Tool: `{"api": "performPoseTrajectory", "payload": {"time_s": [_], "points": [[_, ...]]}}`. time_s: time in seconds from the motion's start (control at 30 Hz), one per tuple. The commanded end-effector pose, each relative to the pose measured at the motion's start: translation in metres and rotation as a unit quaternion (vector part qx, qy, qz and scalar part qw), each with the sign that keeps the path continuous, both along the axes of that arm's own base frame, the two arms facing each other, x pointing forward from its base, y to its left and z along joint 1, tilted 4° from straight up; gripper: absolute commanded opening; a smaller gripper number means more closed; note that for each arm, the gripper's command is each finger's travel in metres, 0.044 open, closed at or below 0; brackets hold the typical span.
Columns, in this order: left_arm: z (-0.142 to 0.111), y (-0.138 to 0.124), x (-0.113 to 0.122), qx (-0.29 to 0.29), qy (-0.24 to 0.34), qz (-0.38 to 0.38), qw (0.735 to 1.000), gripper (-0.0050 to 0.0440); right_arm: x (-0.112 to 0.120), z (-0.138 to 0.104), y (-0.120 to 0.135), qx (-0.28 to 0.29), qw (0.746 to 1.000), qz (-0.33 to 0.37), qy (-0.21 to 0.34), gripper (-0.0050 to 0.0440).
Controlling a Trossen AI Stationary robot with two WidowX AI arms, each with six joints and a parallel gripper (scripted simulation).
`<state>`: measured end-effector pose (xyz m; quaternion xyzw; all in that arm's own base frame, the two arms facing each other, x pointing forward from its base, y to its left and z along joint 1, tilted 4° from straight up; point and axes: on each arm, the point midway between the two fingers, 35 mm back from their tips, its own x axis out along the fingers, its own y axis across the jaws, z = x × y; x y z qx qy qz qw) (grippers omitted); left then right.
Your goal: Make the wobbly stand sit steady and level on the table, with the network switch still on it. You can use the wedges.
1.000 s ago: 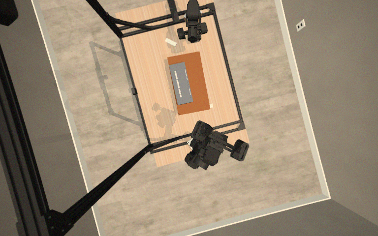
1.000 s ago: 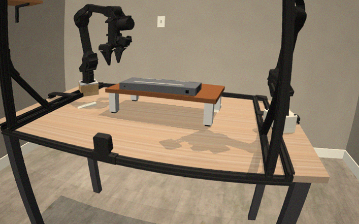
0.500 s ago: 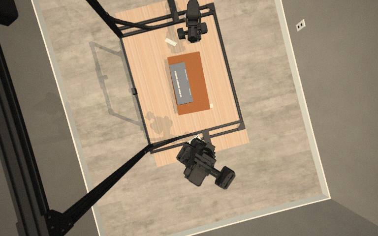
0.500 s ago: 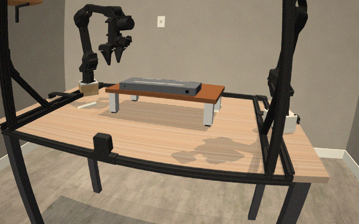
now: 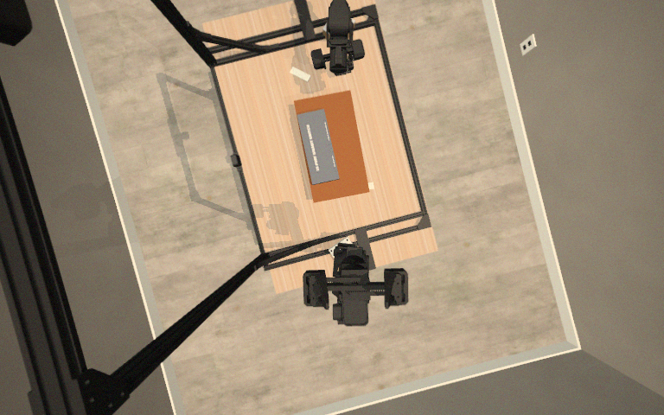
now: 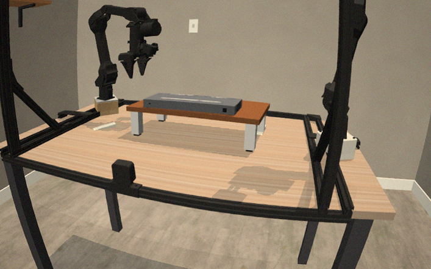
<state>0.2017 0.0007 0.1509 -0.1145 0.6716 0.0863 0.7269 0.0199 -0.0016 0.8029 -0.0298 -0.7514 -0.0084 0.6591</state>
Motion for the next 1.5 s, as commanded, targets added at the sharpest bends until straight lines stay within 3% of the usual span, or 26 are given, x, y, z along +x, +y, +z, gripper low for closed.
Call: {"api": "performPoseTrajectory", "payload": {"time_s": [0.0,0.6,0.77,0.97,1.2,1.47], "points": [[0.000,0.000,0.000,0.000,0.000,0.000,1.000,0.0440,0.000,0.001,0.001,0.013,1.000,0.023,-0.004,0.0440],[0.000,0.000,0.000,0.000,0.000,0.000,1.000,0.0440,0.000,0.001,0.001,0.013,1.000,0.023,-0.004,0.0440],[0.000,0.000,0.000,0.000,0.000,0.000,1.000,0.0440,0.087,-0.013,0.000,0.016,0.989,0.012,0.148,0.0440],[0.000,0.000,0.000,0.000,0.000,0.000,1.000,0.0440,0.182,-0.056,-0.002,0.019,0.946,0.000,0.325,0.0440],[0.000,0.000,0.000,0.000,0.000,0.000,1.000,0.0440,0.191,-0.059,-0.004,0.020,0.943,0.000,0.332,0.0440],[0.000,0.000,0.000,0.000,0.000,0.000,1.000,0.0440,0.285,-0.150,-0.005,0.018,0.848,-0.012,0.529,0.0440]]}}
